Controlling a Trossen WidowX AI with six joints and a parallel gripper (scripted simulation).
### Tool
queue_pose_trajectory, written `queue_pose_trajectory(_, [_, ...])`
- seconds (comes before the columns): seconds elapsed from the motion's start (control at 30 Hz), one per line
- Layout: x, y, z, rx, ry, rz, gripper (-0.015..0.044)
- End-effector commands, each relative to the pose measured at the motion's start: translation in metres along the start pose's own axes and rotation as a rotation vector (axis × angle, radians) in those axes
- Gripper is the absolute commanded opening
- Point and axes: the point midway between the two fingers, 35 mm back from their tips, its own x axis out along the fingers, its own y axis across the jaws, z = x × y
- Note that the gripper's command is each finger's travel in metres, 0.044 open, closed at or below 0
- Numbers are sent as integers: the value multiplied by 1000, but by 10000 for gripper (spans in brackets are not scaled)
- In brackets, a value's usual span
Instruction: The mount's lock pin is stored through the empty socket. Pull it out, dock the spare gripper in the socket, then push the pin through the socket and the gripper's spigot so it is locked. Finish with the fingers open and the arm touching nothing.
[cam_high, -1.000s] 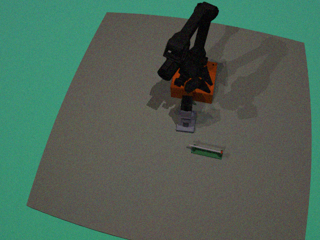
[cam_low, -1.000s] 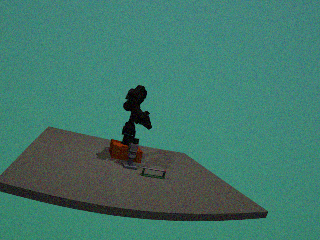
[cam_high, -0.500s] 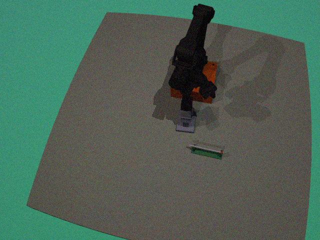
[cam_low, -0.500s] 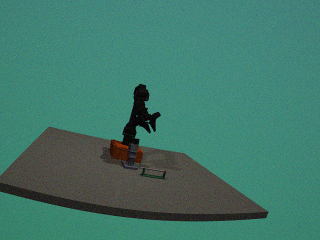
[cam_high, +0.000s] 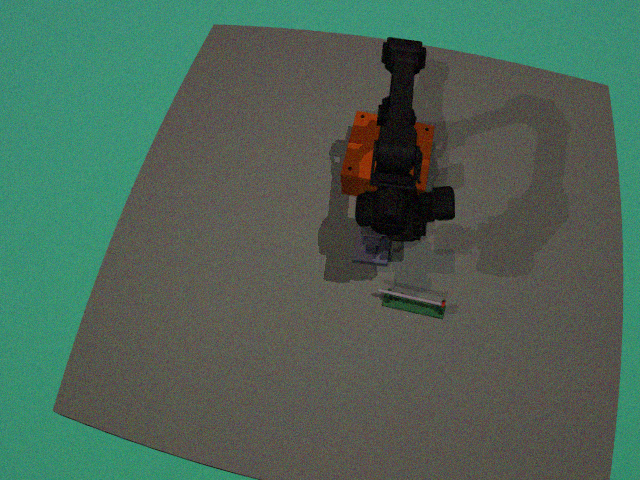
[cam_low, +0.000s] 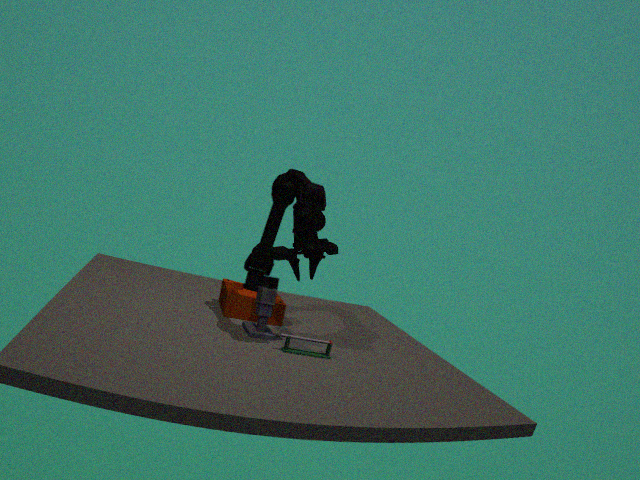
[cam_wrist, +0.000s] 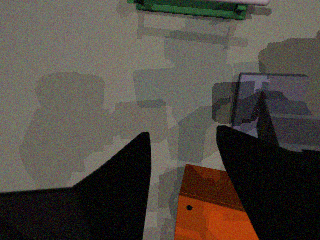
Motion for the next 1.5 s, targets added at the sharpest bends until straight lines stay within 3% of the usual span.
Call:
queue_pose_trajectory(0.0, [36, 3, 55, -785, 198, -282, 180])
queue_pose_trajectory(0.27, [59, 12, 86, -1241, 373, -412, 180])
queue_pose_trajectory(0.8, [61, 11, 87, -1245, 374, -412, 180])
queue_pose_trajectory(1.3, [129, -8, 84, -1340, 384, -410, 180])
queue_pose_trajectory(1.47, [133, -9, 84, -1341, 384, -410, 180])
